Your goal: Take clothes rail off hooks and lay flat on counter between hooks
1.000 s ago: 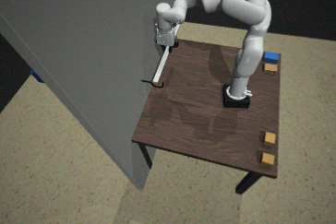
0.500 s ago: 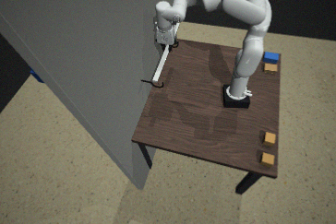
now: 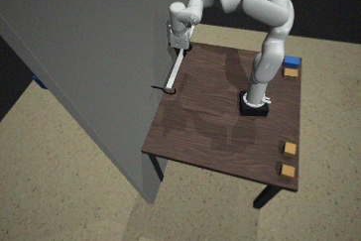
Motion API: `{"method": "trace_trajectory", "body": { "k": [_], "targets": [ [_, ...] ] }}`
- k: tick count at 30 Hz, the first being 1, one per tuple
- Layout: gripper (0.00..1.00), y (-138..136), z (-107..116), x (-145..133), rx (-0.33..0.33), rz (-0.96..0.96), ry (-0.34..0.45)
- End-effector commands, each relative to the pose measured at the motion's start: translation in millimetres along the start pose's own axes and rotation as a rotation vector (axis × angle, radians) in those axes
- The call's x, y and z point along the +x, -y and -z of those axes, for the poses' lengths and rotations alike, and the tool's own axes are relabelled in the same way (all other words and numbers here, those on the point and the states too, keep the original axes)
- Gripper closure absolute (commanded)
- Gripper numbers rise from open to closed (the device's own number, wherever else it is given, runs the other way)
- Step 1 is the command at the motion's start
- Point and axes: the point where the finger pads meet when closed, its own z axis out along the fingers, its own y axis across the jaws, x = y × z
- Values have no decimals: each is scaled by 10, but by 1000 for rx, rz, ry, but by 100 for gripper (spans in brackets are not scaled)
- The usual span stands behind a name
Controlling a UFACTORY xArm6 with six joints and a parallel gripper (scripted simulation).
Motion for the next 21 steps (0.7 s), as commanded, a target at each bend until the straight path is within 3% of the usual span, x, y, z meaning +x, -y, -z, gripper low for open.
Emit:
{"method": "trace_trajectory", "body": {
  "k": [1, 21],
  "targets": [
    [100, -57, 21, -23, 6, -1, 0],
    [100, -622, 18, -225, 5, -1, 1]
  ]
}}
